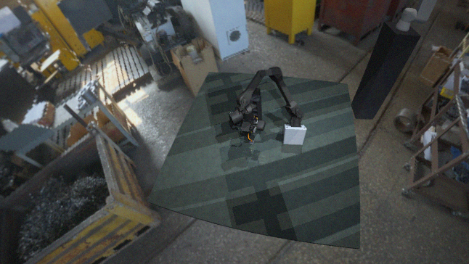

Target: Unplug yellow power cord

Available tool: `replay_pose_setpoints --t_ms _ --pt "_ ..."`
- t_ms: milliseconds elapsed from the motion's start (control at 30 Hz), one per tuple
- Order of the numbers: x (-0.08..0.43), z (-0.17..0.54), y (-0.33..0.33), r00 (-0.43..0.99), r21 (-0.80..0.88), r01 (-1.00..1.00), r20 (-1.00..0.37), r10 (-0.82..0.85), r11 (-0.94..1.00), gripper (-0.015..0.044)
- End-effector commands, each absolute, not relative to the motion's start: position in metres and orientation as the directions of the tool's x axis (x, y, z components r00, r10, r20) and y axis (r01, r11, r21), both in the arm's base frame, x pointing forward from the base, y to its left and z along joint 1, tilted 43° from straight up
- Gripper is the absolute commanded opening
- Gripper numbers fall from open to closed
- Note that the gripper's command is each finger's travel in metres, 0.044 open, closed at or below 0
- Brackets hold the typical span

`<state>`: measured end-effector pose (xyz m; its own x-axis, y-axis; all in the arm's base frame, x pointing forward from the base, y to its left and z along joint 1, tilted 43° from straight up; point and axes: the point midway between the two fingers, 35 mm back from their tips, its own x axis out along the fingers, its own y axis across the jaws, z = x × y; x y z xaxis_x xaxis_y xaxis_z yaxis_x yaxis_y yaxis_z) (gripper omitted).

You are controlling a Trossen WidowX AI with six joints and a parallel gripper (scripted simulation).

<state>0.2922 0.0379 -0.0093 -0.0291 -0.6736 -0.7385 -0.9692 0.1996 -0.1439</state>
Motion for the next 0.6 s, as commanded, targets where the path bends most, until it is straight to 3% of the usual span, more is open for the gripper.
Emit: replay_pose_setpoints --t_ms 0,567 --pt "0.295 -0.013 0.045 -0.029 -0.147 -0.968 -0.742 -0.67 0.204 0.0" --pt "0.297 -0.031 0.065 -0.029 -0.146 -0.968 -0.741 -0.671 0.203 0.0"
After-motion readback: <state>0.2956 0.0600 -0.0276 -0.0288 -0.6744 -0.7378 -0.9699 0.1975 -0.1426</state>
